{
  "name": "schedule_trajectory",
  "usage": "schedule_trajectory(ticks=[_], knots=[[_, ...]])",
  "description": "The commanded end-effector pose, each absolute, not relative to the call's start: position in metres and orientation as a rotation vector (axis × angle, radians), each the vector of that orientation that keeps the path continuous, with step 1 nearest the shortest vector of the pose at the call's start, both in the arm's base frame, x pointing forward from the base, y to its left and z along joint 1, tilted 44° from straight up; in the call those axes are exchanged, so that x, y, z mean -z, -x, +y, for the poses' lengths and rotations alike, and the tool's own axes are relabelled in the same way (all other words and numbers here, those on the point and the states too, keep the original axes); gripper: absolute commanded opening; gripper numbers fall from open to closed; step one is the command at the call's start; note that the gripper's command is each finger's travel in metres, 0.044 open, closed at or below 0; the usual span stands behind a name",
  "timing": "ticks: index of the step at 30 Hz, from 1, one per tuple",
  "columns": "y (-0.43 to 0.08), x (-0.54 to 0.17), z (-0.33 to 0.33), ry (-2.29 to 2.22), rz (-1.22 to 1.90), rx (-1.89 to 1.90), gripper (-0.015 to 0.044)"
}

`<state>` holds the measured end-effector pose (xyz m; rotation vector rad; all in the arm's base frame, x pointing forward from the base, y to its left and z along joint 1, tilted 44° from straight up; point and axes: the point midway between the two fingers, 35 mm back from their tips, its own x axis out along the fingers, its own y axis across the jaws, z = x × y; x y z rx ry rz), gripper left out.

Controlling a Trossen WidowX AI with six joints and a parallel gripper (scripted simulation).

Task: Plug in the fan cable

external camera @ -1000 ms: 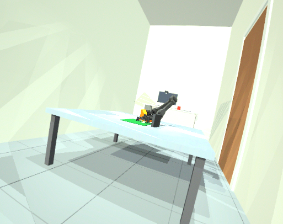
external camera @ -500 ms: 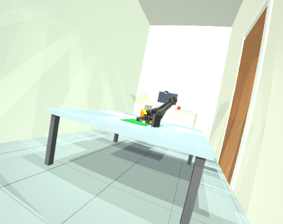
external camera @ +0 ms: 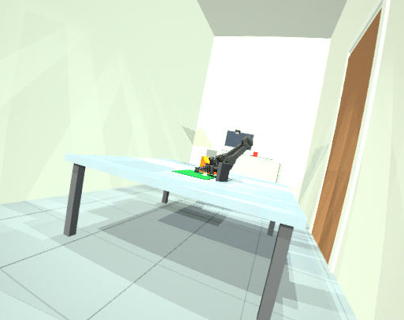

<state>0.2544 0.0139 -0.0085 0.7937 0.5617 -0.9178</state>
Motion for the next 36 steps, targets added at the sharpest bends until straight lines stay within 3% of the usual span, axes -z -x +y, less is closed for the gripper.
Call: schedule_trajectory(ticks=[1,36], knots=[[-0.254,0.009,0.014,-0.794,0.562,0.918,0.0140],[-0.223,-0.065,0.031,-0.798,0.566,0.918,0.0140]])
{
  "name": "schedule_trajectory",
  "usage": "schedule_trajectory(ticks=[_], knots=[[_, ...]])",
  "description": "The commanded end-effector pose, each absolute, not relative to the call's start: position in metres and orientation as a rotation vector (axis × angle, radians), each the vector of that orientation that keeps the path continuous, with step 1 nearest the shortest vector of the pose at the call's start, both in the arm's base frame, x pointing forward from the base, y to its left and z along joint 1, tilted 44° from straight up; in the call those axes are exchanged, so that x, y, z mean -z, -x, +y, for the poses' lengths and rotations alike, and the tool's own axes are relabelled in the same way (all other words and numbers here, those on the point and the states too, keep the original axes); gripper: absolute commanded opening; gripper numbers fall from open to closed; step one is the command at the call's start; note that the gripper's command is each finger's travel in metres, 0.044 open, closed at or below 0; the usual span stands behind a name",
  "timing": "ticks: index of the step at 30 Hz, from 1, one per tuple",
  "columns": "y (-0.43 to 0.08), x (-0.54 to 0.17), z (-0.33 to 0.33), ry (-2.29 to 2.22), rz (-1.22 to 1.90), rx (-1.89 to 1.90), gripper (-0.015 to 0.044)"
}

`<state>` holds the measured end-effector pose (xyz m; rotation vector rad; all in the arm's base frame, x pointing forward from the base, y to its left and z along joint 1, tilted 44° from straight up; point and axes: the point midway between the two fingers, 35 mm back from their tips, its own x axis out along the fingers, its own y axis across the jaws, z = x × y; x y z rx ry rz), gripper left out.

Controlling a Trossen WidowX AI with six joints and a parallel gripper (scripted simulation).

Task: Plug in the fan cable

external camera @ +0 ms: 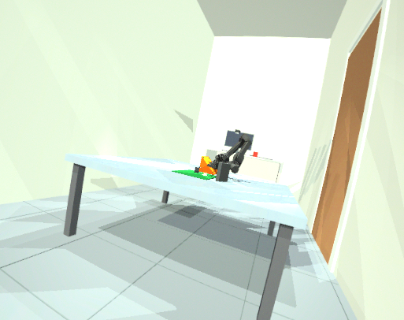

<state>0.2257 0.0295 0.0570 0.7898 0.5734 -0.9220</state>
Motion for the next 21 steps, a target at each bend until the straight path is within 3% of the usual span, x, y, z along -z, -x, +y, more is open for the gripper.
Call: schedule_trajectory(ticks=[1,9,21], knots=[[-0.221,-0.068,0.031,-0.797,0.565,0.918,0.0140],[-0.208,-0.088,0.029,-0.797,0.563,0.917,0.0140],[-0.204,-0.075,0.017,-0.682,0.818,0.991,0.0440]])
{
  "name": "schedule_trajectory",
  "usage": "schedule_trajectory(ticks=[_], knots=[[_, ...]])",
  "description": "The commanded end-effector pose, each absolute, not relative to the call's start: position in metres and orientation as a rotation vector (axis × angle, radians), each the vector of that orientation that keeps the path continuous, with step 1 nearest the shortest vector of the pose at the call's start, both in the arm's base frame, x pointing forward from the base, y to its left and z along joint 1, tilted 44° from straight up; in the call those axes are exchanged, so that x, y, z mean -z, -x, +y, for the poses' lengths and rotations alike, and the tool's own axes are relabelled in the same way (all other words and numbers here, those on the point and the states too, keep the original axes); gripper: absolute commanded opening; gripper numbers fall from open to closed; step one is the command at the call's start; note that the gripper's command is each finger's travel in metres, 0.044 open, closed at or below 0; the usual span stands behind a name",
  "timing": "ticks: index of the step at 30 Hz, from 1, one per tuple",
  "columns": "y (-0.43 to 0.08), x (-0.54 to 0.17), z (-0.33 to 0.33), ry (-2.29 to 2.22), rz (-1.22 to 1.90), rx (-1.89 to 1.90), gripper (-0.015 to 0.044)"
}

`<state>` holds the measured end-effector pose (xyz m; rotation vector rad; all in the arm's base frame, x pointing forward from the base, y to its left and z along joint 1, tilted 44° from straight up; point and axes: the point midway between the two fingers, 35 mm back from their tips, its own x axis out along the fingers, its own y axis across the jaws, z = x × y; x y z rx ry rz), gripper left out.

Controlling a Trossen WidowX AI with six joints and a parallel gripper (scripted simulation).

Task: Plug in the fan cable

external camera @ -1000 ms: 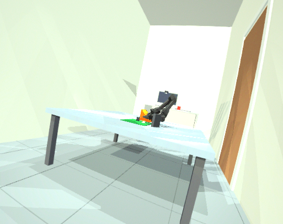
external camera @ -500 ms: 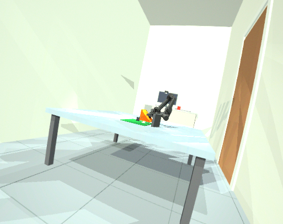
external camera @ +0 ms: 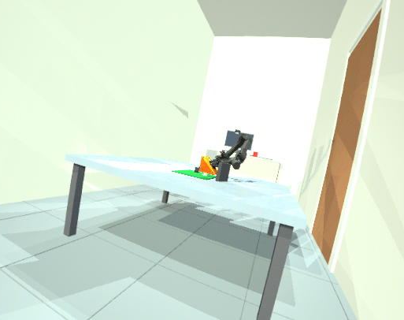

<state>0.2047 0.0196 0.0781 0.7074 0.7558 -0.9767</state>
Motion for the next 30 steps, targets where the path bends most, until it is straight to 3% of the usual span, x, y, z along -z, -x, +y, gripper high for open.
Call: schedule_trajectory(ticks=[1,30], knots=[[-0.203,-0.074,0.016,-0.674,0.843,0.995,0.0440],[-0.192,-0.064,0.000,-0.686,1.535,0.875,0.0440]])
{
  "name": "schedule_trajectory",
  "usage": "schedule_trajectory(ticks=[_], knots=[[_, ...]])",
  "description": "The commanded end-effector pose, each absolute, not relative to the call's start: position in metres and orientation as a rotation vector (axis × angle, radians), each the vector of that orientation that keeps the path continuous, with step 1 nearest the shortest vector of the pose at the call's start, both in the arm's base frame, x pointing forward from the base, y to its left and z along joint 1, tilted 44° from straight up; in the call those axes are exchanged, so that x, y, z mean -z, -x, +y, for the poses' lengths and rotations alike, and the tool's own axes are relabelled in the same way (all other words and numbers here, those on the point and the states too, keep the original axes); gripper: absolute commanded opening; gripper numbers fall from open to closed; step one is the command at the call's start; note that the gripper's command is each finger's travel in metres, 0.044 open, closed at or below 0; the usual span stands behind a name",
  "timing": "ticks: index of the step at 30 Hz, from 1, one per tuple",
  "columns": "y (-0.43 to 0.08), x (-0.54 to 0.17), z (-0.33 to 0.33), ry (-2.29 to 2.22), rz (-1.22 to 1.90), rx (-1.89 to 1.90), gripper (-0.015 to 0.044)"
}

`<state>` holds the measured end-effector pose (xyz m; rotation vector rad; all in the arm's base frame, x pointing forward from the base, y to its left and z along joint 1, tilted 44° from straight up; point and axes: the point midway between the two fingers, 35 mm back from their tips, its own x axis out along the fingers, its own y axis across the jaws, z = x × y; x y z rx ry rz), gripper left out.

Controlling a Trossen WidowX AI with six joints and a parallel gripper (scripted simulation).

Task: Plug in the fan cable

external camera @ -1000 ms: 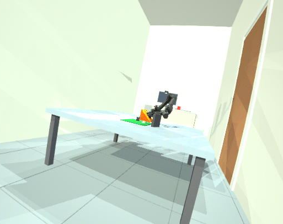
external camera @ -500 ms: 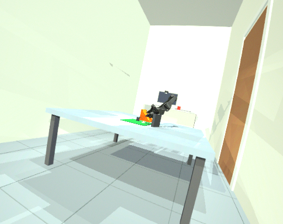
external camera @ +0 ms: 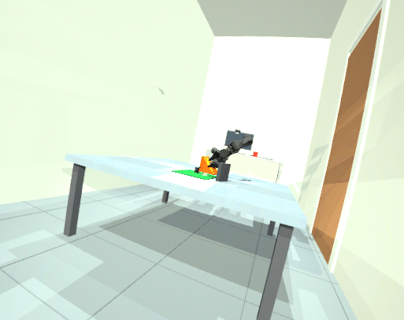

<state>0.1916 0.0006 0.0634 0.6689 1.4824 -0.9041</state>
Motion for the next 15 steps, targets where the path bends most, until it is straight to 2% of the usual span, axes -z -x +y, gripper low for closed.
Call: schedule_trajectory(ticks=[1,15], knots=[[-0.1918,-0.0641,-0.0006,-0.695,1.555,0.863,0.0440],[-0.1973,-0.0730,-0.0059,-0.869,1.756,0.632,0.0440]])
